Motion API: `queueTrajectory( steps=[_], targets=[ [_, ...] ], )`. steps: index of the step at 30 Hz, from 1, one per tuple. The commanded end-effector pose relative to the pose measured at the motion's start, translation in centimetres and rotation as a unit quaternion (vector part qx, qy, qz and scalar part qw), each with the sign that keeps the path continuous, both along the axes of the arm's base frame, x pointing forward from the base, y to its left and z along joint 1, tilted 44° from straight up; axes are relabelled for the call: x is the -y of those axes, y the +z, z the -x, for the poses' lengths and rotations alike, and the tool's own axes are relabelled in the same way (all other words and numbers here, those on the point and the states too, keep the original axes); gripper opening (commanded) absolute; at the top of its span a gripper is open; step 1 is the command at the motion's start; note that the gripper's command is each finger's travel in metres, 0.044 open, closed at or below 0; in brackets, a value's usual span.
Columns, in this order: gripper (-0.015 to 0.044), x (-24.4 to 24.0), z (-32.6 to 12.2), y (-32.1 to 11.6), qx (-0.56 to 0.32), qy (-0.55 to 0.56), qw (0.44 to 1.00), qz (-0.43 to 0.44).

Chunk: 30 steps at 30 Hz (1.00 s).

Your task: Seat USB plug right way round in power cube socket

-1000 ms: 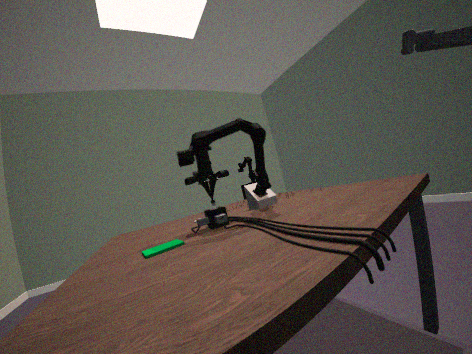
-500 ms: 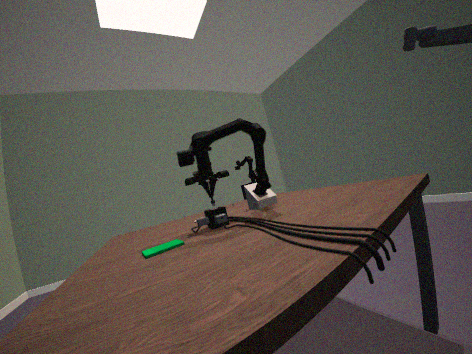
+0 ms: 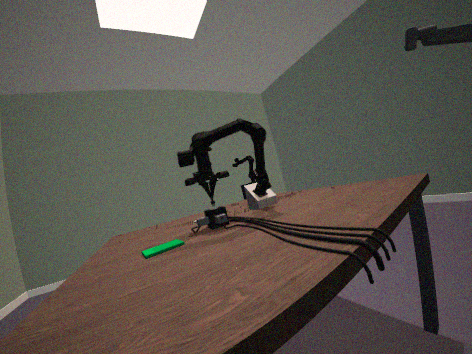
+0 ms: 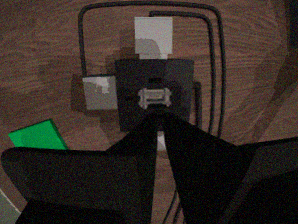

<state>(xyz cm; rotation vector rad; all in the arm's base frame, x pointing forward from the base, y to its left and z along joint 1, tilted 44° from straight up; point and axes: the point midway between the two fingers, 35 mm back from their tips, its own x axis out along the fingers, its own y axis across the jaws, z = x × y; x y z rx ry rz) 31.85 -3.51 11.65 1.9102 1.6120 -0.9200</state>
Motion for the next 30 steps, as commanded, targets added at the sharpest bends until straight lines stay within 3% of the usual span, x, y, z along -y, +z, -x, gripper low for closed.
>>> queueTrajectory(
  steps=[1,30],
  targets=[
    [0.0,0.03,0.02,-0.07,-0.001,-0.001,1.0,0.003],
    [0.0,-0.09,-0.01,-0.43,-0.006,-0.004,1.0,0.01]
  ],
)
